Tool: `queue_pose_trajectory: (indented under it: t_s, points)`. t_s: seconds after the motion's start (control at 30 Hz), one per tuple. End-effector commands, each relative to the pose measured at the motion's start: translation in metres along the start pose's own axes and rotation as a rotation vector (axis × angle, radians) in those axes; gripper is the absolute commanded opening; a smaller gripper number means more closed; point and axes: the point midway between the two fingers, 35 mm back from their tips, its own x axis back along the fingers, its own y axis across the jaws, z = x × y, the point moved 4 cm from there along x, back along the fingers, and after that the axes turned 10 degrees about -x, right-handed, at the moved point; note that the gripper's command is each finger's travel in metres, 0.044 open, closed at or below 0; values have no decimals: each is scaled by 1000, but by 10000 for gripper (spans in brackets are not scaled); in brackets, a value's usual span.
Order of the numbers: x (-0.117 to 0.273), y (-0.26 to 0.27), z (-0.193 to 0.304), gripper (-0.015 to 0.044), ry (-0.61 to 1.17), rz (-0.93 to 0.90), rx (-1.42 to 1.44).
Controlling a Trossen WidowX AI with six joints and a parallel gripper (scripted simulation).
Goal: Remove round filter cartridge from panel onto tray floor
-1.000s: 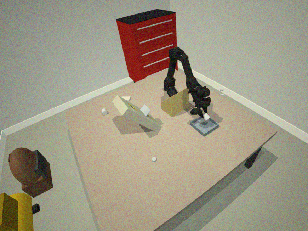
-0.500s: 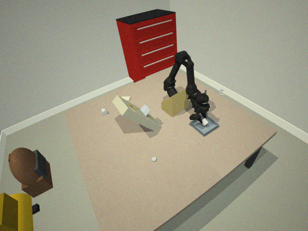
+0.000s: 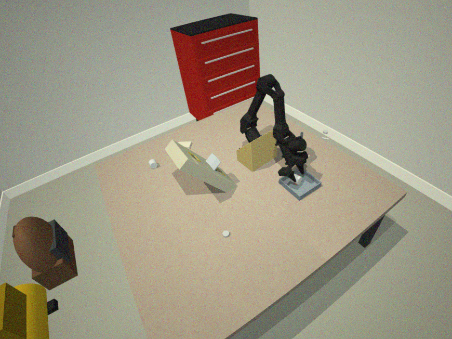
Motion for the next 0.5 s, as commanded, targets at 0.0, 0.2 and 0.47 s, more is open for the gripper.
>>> queue_pose_trajectory:
  t_s: [0.0, 0.2, 0.47]
  points:
    - [0, 0, 0, 420, -1, 0, 1]
    - [23, 3, -17, 440, -1, 0, 0]
    - [52, 6, -32, 440, -8, -7, -5]
